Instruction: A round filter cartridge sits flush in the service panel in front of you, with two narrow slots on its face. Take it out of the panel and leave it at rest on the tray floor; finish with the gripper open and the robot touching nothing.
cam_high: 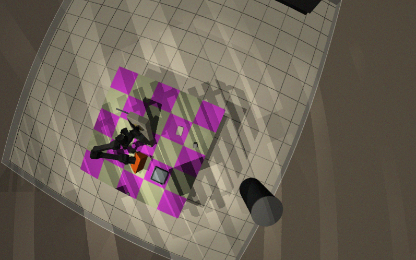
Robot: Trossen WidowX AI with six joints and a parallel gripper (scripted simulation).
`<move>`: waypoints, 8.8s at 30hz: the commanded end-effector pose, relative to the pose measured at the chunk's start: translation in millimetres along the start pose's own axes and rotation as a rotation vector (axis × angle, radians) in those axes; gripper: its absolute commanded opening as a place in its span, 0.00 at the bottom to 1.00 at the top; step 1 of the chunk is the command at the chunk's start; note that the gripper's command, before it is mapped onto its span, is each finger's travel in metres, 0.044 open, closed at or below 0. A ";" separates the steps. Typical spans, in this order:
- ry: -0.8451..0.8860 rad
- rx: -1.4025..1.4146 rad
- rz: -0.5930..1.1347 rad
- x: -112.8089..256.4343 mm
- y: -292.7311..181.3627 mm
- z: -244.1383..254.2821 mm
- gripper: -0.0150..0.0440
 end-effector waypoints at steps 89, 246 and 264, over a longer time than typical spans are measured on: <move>-0.005 -0.002 0.019 71.4 -3.2 3.0 0.25; 0.046 -0.842 0.447 104.2 20.2 -12.9 0.25; 0.056 -0.776 0.455 94.9 -29.8 -85.6 0.25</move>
Point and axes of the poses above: the point midway between the two fingers, 35 mm back from their tips, its own x axis back along the fingers, its own z axis across the jaws, y = z × x, the point moved 10 cm from there along x, back along the fingers, and after that the axes turned 13 degrees about -x, right-handed, at the moved point
